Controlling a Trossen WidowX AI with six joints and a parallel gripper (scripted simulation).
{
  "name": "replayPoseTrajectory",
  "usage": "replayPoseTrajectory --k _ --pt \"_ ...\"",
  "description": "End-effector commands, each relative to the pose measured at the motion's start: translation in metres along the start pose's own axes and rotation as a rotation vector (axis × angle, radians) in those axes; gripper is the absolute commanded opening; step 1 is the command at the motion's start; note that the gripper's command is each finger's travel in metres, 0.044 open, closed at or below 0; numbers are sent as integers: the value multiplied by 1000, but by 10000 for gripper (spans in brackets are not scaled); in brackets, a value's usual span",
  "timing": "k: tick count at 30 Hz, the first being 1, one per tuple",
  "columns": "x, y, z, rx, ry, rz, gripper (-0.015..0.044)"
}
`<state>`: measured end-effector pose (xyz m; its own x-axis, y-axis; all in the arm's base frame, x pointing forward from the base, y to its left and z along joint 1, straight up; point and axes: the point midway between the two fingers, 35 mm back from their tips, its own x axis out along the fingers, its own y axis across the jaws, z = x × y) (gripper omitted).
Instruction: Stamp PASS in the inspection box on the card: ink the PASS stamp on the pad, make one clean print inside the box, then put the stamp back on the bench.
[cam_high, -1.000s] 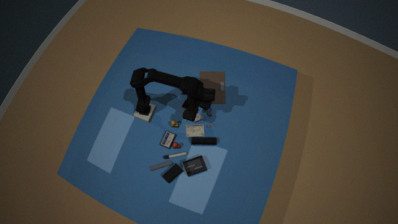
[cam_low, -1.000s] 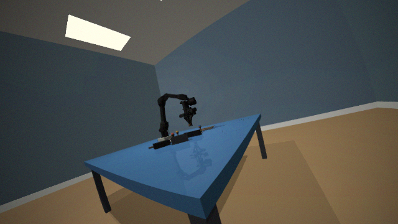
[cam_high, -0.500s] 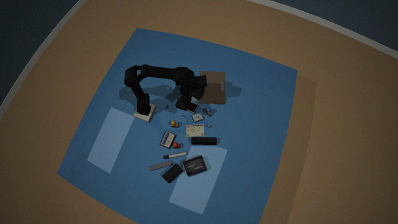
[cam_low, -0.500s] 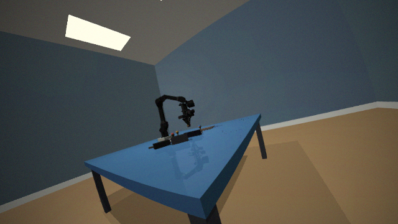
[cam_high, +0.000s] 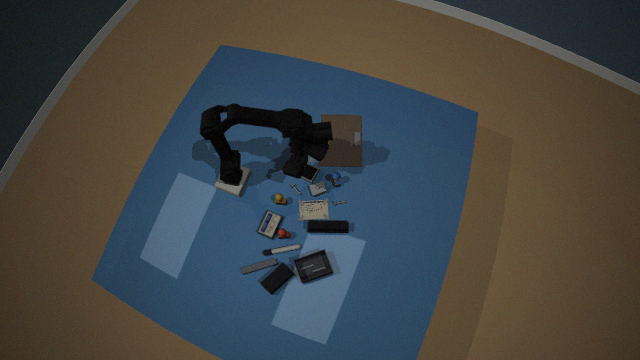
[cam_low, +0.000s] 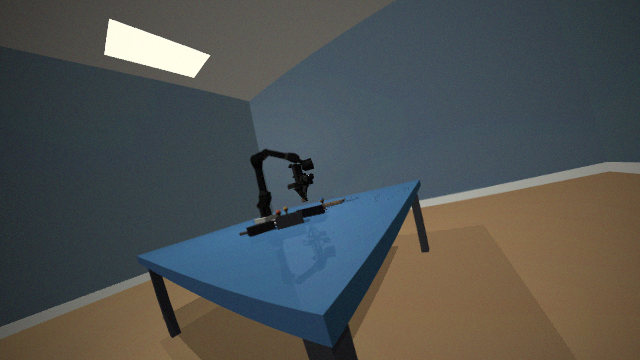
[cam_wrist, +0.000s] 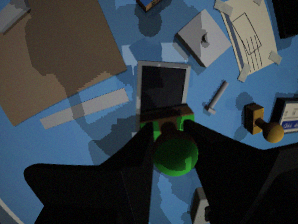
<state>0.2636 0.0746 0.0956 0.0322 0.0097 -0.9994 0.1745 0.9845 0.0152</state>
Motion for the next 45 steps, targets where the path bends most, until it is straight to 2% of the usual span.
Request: replayPoseTrajectory --k 1,45 --pt "4 0 -1 4 3 0 0" --pt "33 0 -1 1 2 -2 0"
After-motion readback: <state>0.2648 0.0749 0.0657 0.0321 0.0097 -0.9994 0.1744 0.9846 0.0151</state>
